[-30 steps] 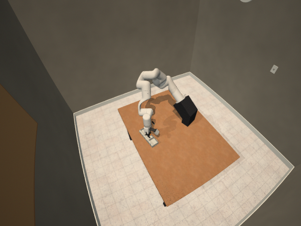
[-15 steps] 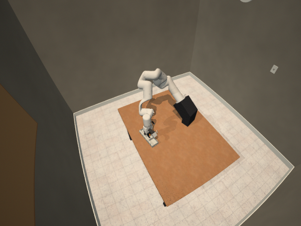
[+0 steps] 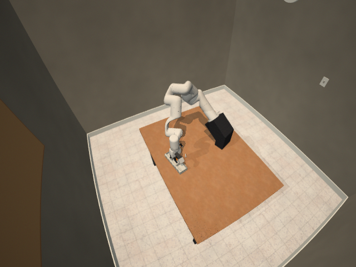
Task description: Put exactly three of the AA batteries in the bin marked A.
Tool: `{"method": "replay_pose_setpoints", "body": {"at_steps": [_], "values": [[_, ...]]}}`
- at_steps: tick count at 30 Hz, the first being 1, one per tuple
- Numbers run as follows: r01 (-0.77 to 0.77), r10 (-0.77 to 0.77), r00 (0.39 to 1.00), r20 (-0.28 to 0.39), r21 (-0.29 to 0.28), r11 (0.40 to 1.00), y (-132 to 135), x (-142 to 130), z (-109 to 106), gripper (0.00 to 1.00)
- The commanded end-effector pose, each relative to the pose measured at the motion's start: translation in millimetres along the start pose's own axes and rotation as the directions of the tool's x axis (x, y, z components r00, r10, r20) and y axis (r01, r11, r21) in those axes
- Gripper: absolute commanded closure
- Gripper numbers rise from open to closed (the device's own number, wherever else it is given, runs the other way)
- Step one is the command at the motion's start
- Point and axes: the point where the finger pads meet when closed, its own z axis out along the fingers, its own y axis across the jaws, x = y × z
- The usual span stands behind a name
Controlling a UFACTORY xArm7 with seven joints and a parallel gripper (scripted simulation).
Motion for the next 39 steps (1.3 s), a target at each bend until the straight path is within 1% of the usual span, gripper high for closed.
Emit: {"method": "replay_pose_setpoints", "body": {"at_steps": [1, 5, 15, 17, 22, 37, 38, 39], "values": [[-0.002, 0.002, 1.000, -0.002, -0.004, 1.000, 1, 1, -2, 1.00], [-0.002, 0.002, 1.000, -0.002, -0.004, 1.000, 1, 1, -2, 1.00], [-0.002, 0.002, 1.000, -0.002, -0.004, 1.000, 1, 1, 18, 1.00], [-0.002, 0.002, 1.000, -0.002, -0.004, 1.000, 1, 1, 18, 1.00], [-0.002, 0.002, 1.000, -0.002, -0.004, 1.000, 1, 1, 27, 1.00], [-0.002, 0.002, 1.000, -0.002, -0.004, 1.000, 2, 1, 27, 1.00], [-0.002, 0.002, 1.000, -0.002, -0.004, 1.000, 2, 1, 27, 0.72], [-0.002, 0.002, 1.000, -0.002, -0.004, 1.000, 2, 1, 27, 0.72]]}}
